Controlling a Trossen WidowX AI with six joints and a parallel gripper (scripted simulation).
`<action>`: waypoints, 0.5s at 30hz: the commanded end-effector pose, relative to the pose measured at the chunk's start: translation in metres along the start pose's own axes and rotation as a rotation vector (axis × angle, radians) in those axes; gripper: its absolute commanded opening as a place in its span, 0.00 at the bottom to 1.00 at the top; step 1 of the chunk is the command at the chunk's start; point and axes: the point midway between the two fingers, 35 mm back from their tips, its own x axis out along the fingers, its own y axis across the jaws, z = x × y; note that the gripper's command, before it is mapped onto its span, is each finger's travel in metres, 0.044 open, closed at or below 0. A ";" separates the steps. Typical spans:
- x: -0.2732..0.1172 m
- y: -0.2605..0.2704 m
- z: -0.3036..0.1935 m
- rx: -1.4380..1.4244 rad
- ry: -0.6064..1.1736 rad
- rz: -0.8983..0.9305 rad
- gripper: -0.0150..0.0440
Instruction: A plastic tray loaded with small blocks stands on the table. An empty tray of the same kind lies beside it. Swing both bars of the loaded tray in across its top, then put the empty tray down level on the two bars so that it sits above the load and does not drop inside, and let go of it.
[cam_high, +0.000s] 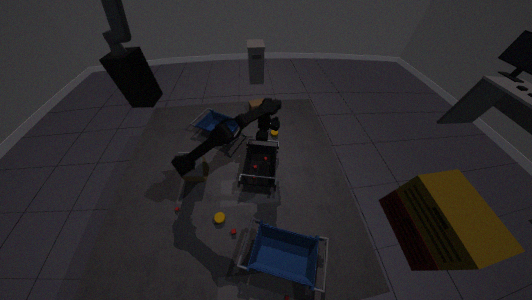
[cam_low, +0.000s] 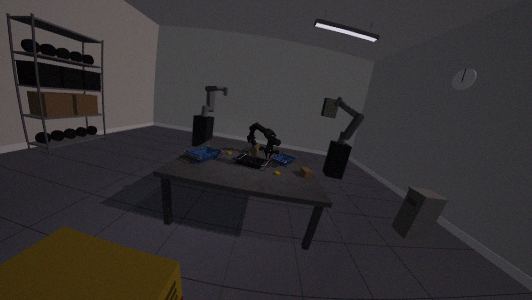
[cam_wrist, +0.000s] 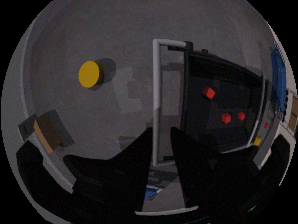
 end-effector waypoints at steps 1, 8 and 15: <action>0.010 0.004 0.001 0.011 0.000 0.003 0.40; 0.038 0.004 0.002 0.011 0.000 0.002 0.40; 0.060 0.003 0.001 0.012 0.000 0.000 0.40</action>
